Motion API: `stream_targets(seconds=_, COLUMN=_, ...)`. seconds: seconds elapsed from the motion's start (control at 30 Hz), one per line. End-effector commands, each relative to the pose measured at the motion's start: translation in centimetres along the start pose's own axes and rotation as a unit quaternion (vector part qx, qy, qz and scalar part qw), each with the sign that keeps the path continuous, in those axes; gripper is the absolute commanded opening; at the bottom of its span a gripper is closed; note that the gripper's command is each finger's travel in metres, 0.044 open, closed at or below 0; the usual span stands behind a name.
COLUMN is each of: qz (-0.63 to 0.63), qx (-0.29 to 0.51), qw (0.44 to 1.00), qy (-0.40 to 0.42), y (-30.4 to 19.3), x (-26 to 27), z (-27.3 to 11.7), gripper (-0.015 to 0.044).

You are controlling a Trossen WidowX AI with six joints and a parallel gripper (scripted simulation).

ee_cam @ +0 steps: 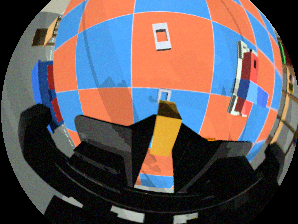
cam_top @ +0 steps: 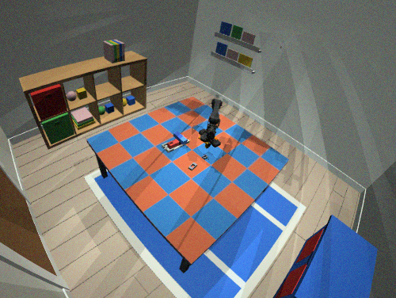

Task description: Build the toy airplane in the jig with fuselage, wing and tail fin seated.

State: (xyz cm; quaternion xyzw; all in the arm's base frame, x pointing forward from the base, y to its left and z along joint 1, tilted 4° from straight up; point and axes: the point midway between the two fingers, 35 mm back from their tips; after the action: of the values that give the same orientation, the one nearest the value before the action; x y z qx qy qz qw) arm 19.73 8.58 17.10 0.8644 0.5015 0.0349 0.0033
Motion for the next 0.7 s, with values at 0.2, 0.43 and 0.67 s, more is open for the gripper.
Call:
stream_targets(seconds=0.2, qz=-0.001, qx=-0.006, qw=1.0, qy=0.005, y=-0.1, x=-0.4, z=-2.0, gripper=0.0)
stream_targets(seconds=0.43, qz=-0.002, qx=-0.01, qw=1.0, qy=0.004, y=1.2, x=-0.7, z=-1.8, gripper=0.0)
stream_targets(seconds=0.67, qz=-0.004, qx=-0.011, qw=1.0, qy=0.002, y=2.8, x=-1.0, z=-1.6, gripper=0.0)
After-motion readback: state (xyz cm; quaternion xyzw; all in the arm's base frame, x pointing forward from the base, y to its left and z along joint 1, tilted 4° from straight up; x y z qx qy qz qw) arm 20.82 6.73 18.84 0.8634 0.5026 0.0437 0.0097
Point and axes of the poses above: the point midway between the two fingers, 35 mm back from their tips, its own z axis out along the fingers, its own x axis across the jaws, y = z × x, and after that the axes turned 12 degrees about z, right-handed
